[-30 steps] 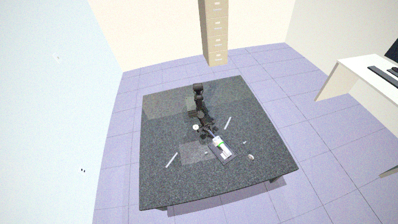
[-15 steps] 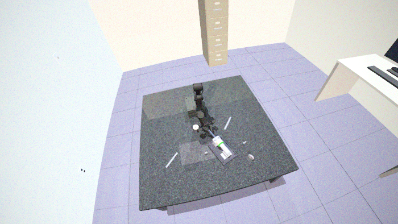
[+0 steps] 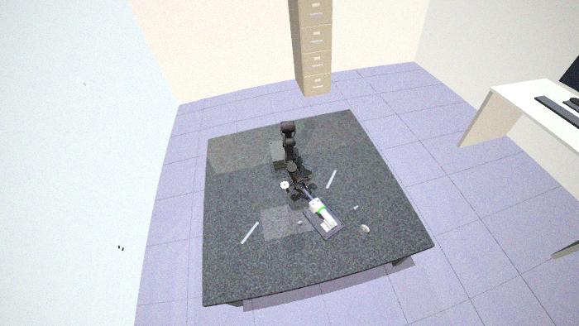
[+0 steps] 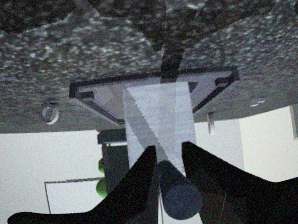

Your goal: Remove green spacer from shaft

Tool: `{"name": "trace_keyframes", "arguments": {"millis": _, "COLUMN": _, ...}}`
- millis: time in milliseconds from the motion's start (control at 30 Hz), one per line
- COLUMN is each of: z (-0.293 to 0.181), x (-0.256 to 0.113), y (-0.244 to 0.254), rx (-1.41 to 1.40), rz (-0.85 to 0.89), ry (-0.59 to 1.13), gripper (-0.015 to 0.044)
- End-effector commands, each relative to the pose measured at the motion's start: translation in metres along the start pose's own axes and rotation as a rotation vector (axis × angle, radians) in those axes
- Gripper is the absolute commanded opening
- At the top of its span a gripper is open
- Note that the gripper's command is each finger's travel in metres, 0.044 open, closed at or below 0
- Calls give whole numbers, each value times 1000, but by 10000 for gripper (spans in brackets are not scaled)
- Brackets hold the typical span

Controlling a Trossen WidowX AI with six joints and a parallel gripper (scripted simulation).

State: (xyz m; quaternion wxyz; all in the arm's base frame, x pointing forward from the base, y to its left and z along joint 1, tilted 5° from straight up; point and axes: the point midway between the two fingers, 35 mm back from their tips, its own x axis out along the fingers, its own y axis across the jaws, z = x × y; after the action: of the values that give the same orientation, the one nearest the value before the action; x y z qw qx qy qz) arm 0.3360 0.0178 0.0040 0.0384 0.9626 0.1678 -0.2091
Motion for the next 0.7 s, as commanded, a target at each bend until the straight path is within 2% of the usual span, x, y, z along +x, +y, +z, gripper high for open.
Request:
{"name": "trace_keyframes", "arguments": {"millis": 0, "z": 0, "x": -1, "y": 0, "rx": -3, "rz": -1, "ry": 0, "gripper": 0}}
{"name": "trace_keyframes", "arguments": {"millis": 667, "z": 2, "x": -3, "y": 0, "rx": -3, "rz": -1, "ry": 0, "gripper": 0}}
